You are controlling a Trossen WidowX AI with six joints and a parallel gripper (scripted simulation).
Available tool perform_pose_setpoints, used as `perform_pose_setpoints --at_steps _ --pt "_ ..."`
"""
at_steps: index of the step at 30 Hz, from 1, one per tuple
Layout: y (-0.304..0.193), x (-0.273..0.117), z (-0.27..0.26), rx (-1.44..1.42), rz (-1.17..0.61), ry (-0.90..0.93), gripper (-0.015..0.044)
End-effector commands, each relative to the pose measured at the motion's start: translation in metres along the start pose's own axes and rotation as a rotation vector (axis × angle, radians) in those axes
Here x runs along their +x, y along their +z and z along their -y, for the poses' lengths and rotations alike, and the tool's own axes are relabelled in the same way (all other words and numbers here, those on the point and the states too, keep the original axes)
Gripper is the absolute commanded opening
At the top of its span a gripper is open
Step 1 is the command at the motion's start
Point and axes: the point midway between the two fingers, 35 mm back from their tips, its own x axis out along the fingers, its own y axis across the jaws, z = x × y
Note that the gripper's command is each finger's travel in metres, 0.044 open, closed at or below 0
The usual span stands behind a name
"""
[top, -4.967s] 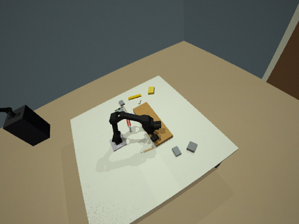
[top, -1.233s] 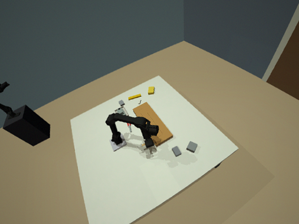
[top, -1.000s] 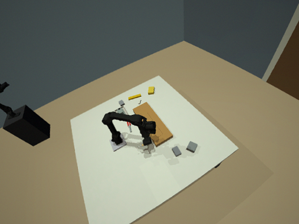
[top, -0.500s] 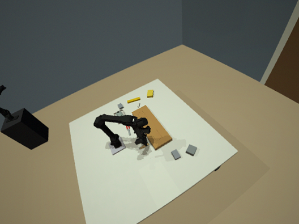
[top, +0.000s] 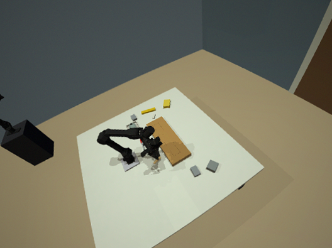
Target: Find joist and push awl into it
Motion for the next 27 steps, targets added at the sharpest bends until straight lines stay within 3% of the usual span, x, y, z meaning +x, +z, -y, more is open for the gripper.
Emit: perform_pose_setpoints --at_steps 1,15,16,27 --pt "-0.002 -0.009 0.01 0.105 0.068 -0.062 0.0" --pt "-0.024 -0.039 0.039 0.494 0.285 -0.211 0.0" --pt "-0.017 -0.032 0.031 0.398 0.24 -0.173 0.0" --pt "0.007 -0.011 -0.025 0.39 0.306 0.142 0.0"
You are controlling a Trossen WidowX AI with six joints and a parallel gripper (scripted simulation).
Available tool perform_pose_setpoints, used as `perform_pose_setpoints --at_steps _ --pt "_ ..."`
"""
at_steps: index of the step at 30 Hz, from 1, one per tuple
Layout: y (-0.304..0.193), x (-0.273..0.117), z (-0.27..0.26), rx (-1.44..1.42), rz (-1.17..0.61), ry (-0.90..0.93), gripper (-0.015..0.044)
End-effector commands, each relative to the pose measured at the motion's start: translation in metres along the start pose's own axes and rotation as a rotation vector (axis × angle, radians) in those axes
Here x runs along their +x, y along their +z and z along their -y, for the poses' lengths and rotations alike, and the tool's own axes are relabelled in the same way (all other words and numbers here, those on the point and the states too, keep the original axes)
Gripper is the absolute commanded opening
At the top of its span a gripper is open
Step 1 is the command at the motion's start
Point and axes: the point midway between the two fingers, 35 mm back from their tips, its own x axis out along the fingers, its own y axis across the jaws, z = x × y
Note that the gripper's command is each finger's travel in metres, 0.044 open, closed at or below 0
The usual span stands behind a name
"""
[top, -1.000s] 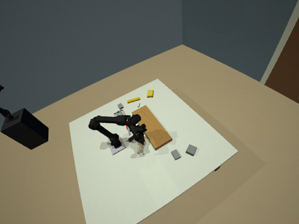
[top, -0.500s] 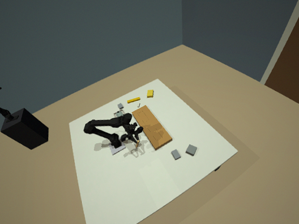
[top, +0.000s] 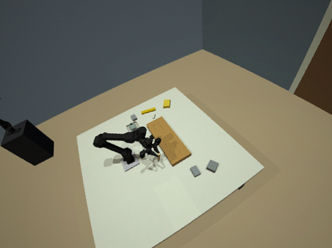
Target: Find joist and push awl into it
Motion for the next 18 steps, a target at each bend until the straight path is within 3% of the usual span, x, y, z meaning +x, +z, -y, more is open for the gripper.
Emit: perform_pose_setpoints --at_steps 1,18 --pt "-0.002 0.008 -0.022 0.005 0.007 0.123 0.0" --pt "-0.006 0.014 -0.103 0.014 0.093 0.643 0.0"
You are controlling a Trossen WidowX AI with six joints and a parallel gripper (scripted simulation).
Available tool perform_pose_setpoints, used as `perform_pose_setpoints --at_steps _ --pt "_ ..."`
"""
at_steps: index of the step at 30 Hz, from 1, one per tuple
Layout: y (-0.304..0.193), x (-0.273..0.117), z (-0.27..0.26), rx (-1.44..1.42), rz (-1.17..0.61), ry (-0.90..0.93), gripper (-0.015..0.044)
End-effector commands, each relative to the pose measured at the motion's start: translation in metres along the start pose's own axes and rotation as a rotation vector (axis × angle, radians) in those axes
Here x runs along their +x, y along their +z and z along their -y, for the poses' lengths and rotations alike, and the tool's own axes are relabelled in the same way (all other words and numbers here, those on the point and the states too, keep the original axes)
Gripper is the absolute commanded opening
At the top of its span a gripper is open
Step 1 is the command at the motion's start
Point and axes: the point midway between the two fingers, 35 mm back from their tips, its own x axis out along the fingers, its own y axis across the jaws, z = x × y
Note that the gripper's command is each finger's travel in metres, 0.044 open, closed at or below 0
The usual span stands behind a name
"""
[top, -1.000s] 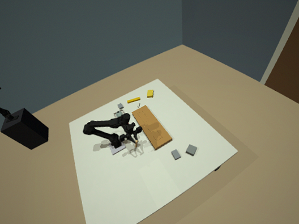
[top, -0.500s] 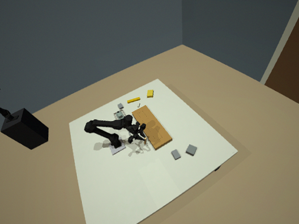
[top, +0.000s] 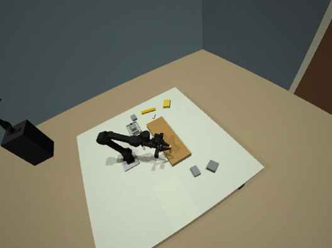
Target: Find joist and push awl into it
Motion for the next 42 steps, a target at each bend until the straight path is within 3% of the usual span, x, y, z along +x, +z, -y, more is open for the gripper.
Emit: perform_pose_setpoints --at_steps 1,20,42 --pt "-0.001 0.006 -0.016 -0.012 0.028 0.126 0.0" --pt "-0.011 -0.003 -0.074 -0.104 0.173 0.676 0.0" --pt "-0.02 0.0 -0.075 -0.106 0.174 0.681 0.0"
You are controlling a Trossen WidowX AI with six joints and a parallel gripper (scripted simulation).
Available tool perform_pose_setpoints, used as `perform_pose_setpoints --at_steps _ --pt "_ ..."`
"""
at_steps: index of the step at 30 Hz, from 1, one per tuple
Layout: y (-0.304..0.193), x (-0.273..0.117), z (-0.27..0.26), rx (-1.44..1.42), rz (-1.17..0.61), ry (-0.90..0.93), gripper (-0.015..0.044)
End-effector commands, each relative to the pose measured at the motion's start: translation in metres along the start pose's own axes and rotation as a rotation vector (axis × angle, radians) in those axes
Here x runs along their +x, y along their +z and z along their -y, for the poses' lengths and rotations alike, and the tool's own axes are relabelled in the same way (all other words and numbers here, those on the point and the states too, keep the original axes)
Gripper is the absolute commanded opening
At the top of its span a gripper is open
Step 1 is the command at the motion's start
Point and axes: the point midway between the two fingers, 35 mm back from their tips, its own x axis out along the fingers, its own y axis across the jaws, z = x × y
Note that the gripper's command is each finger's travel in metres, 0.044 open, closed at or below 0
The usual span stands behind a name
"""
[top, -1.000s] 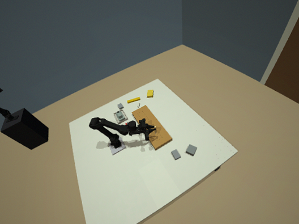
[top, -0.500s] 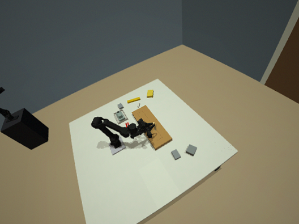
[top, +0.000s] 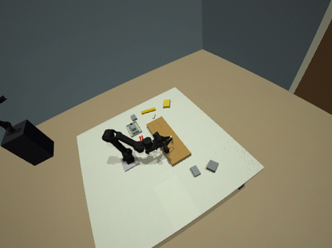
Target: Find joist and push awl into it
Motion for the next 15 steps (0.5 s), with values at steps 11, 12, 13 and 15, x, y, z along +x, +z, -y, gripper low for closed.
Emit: perform_pose_setpoints --at_steps 11,12,13,15 --pt "-0.0083 0.0013 -0.0006 -0.007 0.003 0.006 0.0" --pt "-0.0089 0.0013 -0.0005 -0.007 0.003 0.006 0.0" --pt "-0.0096 0.0014 -0.0005 -0.007 0.003 0.006 0.0" --pt "-0.0108 0.0016 -0.0005 -0.007 0.003 0.006 0.0"
